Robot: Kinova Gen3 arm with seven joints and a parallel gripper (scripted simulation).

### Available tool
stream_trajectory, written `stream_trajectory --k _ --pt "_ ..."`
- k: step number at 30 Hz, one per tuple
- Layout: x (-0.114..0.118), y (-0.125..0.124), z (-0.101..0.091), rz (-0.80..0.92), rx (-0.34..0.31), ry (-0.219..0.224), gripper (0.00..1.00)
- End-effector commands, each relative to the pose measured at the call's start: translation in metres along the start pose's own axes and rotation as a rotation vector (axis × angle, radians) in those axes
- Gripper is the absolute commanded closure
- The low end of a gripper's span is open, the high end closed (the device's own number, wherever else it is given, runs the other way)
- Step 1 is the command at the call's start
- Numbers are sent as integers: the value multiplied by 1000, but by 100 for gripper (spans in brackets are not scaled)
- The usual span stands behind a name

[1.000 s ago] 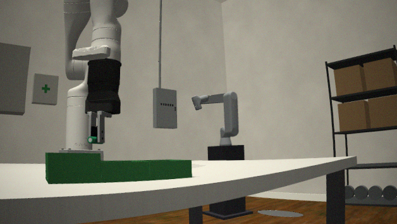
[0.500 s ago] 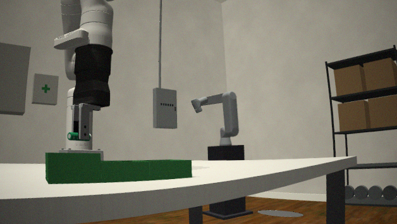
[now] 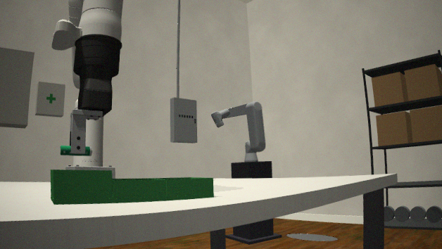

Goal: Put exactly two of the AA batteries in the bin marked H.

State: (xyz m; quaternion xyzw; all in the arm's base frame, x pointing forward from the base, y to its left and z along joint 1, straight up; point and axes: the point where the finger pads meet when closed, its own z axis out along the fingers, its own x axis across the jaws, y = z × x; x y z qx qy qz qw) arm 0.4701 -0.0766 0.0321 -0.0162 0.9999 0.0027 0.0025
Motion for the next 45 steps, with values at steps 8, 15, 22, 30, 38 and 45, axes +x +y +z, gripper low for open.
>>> stream_trajectory --k 8,15,22,30,38,45 --pt "-1 5 1 -8 -2 1 69" --pt "0 4 1 -8 -2 1 69" --pt "0 3 1 -8 -2 1 69" --pt "0 3 9 -8 -2 1 69" --pt "0 3 23 -8 -2 1 69" --pt "0 3 35 -8 -2 1 69"
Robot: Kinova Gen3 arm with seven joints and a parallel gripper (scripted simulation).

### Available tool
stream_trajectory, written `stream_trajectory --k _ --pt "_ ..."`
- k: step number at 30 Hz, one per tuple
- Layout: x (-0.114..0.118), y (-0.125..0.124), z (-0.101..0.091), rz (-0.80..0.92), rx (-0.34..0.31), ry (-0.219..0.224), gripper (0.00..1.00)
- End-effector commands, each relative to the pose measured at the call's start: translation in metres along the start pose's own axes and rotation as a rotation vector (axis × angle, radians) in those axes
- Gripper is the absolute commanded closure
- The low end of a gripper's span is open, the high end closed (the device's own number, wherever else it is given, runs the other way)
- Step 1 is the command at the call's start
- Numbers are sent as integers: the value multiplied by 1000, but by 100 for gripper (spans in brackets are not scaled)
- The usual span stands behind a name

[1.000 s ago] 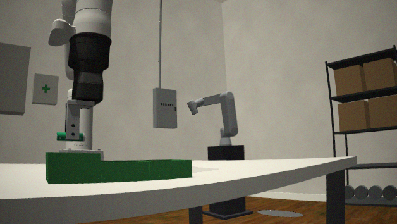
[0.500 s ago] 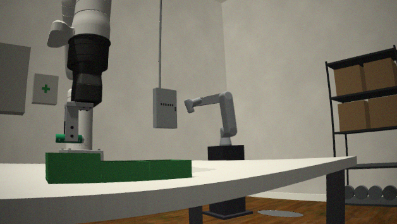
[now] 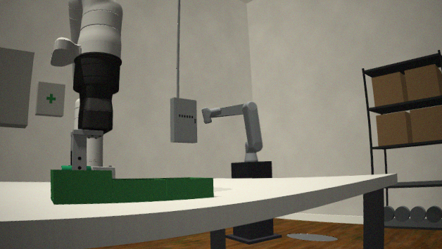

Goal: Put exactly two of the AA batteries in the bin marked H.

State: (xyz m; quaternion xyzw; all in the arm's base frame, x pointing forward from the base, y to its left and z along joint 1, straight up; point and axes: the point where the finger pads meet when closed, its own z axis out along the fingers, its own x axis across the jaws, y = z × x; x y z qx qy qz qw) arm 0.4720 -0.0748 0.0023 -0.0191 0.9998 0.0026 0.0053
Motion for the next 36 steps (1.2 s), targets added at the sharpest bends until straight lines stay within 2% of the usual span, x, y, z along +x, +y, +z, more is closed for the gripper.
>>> stream_trajectory --k 1,9,22,23,36 --pt "2 2 7 -2 -2 6 69" --pt "2 2 23 -2 -2 6 69" --pt "2 2 23 -2 -2 6 69" --pt "2 2 23 -2 -2 6 40" --pt "2 2 23 -2 -2 6 40"
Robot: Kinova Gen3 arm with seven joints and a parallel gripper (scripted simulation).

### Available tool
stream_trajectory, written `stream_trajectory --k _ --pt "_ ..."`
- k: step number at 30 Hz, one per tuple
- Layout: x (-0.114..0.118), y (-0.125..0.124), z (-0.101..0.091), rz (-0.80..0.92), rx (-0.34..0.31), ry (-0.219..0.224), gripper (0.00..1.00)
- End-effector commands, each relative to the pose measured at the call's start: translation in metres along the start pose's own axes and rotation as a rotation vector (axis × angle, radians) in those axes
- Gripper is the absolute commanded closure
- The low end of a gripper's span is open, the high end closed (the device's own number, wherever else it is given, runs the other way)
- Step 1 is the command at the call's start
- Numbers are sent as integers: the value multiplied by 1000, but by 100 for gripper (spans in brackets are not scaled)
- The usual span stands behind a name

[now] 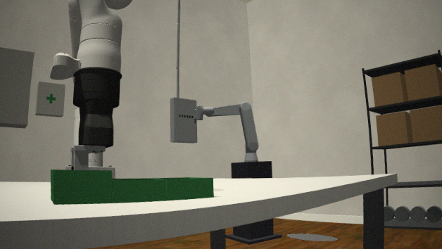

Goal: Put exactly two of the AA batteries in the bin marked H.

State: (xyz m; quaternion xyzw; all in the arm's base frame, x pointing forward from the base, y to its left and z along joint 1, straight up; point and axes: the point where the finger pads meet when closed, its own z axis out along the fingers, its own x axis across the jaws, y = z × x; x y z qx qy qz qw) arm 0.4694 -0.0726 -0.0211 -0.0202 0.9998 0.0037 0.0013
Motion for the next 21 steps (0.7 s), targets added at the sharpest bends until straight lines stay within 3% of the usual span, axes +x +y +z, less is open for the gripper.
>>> stream_trajectory --k 1,21 --pt "-1 0 -1 0 0 -2 40" --pt "-1 0 -21 0 0 -2 40"
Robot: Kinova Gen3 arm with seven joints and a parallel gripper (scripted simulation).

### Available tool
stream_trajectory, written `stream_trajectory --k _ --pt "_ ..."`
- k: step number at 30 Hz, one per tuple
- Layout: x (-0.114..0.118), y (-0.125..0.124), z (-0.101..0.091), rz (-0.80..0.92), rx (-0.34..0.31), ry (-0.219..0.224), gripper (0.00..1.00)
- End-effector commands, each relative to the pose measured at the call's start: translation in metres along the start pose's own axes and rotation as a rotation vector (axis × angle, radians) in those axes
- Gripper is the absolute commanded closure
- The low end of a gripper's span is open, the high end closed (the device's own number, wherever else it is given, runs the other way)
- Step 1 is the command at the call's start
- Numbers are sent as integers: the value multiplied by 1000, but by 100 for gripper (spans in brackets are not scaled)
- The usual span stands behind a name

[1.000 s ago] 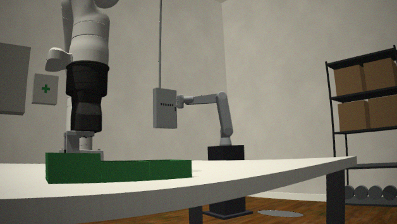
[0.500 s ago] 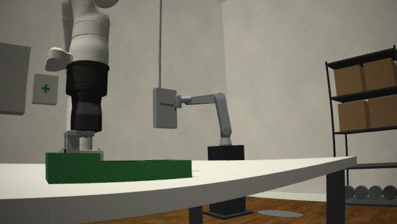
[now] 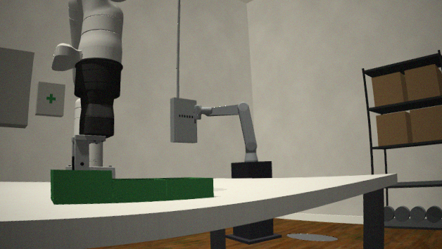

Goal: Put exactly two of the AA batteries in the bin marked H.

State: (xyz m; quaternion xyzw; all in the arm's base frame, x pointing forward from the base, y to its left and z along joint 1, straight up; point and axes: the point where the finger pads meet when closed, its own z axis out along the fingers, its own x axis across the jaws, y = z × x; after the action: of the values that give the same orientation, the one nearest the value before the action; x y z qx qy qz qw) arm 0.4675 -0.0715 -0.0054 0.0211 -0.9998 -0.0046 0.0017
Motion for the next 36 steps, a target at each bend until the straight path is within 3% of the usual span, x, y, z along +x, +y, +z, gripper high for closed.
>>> stream_trajectory --k 1,8,13,25,28,36 --pt "-2 -1 -6 2 2 -8 40" --pt "-2 -1 -13 2 2 -8 40" --pt "-2 -1 -37 2 2 -8 40" --pt "-2 -2 -37 2 2 -8 40" --pt "11 20 -37 -142 3 -8 40" --pt "45 77 -39 -142 3 -7 40"
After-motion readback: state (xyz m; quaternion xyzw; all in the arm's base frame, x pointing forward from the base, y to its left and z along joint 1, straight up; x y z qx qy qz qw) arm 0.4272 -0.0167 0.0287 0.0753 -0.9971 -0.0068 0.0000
